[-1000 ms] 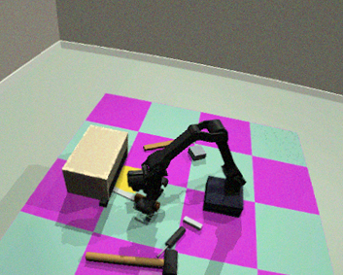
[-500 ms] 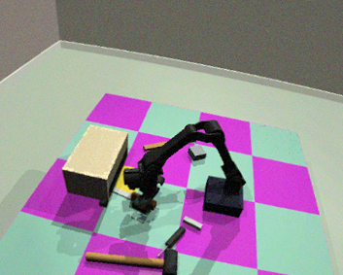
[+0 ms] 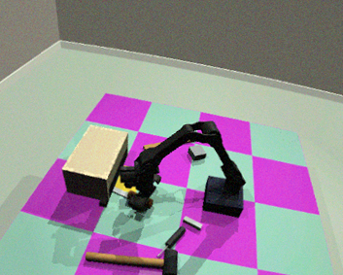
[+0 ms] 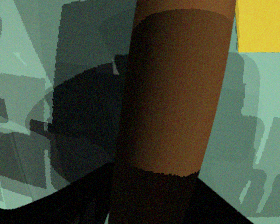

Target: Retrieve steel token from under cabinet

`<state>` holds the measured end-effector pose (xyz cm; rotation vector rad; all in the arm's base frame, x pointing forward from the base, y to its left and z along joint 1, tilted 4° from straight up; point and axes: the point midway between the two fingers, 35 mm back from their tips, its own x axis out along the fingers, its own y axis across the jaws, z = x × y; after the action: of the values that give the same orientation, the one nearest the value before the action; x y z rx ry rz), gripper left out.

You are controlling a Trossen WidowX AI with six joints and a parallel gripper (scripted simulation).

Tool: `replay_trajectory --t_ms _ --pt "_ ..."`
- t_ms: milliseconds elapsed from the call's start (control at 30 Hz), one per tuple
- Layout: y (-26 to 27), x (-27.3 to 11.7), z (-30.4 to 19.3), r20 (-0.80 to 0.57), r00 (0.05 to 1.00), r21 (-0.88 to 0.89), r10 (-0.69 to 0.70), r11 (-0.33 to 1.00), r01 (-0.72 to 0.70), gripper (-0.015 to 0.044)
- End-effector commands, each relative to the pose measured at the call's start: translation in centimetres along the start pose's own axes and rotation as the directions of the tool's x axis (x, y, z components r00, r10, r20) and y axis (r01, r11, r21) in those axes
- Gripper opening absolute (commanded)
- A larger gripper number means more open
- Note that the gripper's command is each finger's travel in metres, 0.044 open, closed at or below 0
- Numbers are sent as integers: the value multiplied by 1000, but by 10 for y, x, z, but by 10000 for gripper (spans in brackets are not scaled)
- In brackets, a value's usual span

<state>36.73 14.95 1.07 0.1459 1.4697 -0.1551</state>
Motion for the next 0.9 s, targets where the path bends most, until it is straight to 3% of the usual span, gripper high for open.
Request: replay_trajectory --t_ms 0,867 --pt "0 0 6 1 1000 -3 2 1000 -2 0" --pt "-1 -1 33 3 1000 -3 2 1000 -2 0"
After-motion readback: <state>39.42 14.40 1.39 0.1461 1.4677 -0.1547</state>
